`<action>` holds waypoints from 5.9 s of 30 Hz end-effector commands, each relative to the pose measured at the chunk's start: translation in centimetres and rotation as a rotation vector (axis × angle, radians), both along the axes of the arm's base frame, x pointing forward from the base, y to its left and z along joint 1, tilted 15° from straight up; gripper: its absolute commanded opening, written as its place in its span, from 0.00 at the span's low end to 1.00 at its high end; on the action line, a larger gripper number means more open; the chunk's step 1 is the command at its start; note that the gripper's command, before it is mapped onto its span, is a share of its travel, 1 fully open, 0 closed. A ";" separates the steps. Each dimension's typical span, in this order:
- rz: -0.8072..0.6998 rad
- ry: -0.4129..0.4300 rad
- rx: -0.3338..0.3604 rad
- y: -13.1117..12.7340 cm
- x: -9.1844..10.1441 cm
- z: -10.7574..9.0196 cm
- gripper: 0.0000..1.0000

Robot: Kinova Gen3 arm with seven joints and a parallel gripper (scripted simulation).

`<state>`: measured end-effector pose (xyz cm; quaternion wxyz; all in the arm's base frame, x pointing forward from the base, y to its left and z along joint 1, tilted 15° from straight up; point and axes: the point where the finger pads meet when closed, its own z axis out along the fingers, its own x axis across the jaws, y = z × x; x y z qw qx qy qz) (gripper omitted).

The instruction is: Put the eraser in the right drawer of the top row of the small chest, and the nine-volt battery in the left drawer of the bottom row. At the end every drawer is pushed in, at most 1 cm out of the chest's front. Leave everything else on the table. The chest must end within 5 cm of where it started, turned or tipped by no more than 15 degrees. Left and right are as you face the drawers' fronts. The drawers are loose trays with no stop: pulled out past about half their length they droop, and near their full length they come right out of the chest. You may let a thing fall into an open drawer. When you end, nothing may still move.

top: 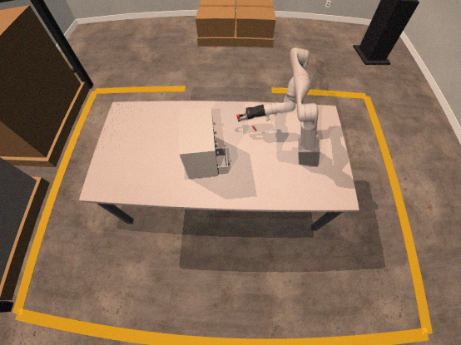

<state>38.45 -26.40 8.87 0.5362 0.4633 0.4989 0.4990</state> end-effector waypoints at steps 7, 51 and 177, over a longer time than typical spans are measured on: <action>0.000 -0.011 -0.007 0.1 0.1 0.3 0.51; -0.006 -0.006 0.002 2.7 1.7 0.4 0.51; -0.006 -0.004 -0.002 20.5 12.3 1.7 0.51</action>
